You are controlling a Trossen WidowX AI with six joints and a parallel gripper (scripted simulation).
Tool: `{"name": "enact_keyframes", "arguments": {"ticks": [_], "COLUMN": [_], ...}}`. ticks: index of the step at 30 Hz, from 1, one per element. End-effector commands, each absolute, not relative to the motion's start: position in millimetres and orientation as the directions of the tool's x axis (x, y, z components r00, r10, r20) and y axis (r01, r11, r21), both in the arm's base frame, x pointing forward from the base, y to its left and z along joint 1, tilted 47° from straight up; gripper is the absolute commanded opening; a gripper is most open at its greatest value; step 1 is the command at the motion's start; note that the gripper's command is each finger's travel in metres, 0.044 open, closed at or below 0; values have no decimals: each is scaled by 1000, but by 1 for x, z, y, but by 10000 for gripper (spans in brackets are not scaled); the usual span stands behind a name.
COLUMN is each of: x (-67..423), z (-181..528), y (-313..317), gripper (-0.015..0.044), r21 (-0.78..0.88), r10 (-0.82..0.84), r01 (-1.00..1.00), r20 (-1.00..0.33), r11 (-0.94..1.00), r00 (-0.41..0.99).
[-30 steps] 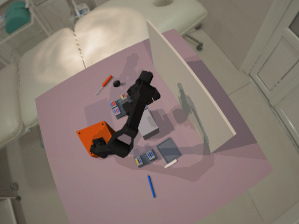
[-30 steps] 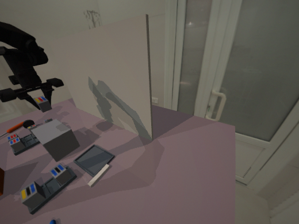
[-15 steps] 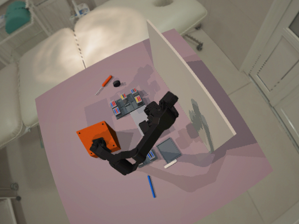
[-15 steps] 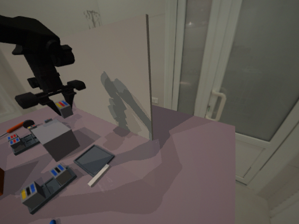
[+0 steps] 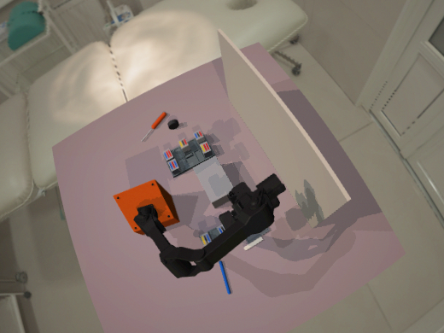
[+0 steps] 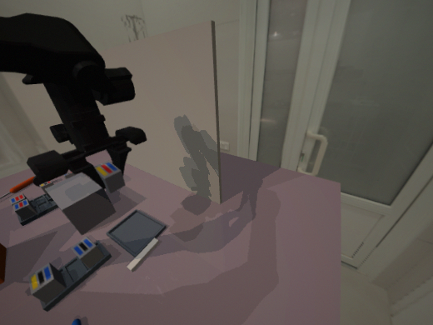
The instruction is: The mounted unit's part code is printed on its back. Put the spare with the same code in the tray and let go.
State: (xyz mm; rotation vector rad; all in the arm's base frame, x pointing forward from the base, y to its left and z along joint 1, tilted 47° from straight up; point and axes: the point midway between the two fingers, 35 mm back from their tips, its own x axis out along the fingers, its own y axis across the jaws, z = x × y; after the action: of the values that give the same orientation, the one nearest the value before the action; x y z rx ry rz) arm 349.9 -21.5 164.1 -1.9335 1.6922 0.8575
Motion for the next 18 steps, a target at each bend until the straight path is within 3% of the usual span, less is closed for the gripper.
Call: {"name": "enact_keyframes", "arguments": {"ticks": [1,18], "x": [350,355], "z": [167,155], "y": [-21,-31], "gripper": [0,0], "r21": [82,82], "r10": [-720,-717], "r01": [-981,-981], "r20": [-691,-694], "r11": [-177,-178], "r00": [72,72]}}
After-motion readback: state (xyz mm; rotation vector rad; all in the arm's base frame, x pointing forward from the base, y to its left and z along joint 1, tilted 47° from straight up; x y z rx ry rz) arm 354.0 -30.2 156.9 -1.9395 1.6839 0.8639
